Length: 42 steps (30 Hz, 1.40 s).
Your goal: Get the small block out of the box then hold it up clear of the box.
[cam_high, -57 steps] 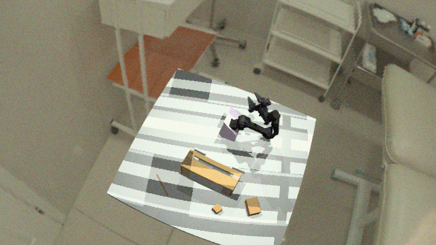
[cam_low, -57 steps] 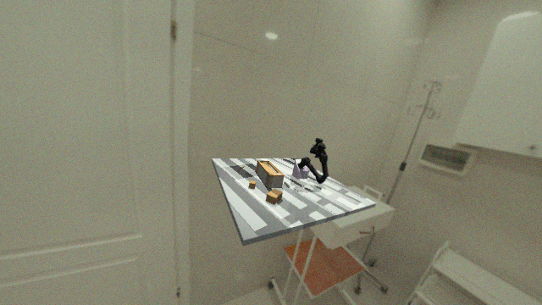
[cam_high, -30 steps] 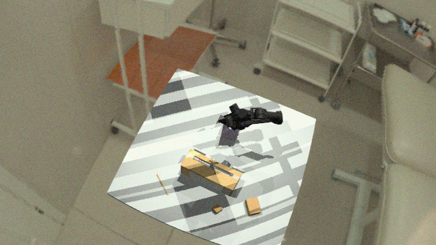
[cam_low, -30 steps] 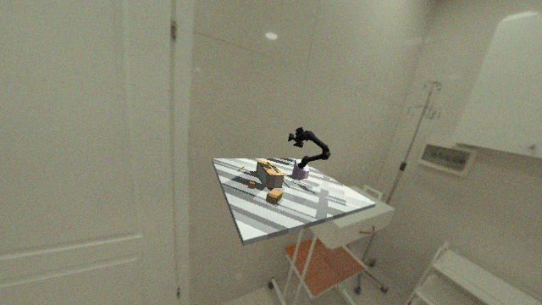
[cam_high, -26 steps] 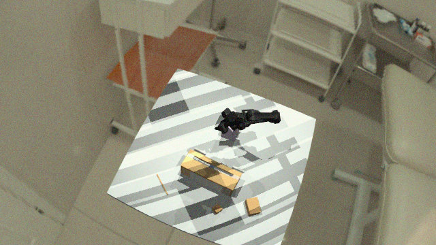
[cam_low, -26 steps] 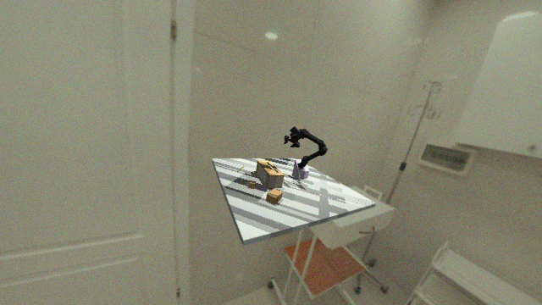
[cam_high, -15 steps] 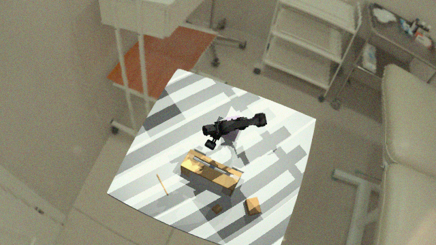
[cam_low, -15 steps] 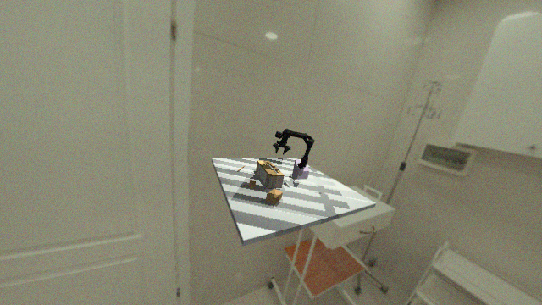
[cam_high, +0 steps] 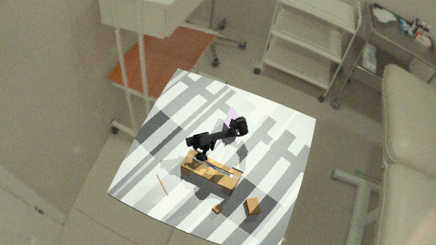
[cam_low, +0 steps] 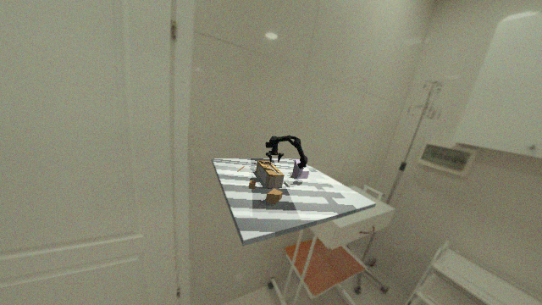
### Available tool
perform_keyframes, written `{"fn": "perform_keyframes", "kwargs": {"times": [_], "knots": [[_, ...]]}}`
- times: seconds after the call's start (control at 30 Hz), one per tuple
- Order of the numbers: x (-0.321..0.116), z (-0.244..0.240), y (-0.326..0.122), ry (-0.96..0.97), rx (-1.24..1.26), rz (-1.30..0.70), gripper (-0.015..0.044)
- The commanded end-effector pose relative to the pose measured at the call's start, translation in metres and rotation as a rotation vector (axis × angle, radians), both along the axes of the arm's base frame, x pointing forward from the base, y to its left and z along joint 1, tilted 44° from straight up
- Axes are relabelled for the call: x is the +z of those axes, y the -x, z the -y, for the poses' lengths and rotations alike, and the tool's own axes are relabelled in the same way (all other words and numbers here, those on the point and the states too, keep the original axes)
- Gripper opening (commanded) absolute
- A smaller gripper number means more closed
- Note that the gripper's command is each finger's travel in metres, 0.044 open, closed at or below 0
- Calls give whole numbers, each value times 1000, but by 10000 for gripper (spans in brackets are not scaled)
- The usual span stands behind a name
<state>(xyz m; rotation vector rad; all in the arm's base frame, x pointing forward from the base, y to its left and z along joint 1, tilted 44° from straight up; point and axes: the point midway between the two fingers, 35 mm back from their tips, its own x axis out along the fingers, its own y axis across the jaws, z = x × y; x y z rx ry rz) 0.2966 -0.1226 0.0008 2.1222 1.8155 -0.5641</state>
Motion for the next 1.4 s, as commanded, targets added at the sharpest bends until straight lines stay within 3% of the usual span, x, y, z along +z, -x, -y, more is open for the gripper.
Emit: {"fn": "perform_keyframes", "kwargs": {"times": [0.0, 1.37], "knots": [[-2, -1, -4, -18, -6, 13, 400], [-45, -48, -8, -20, -7, 14, 400]]}}
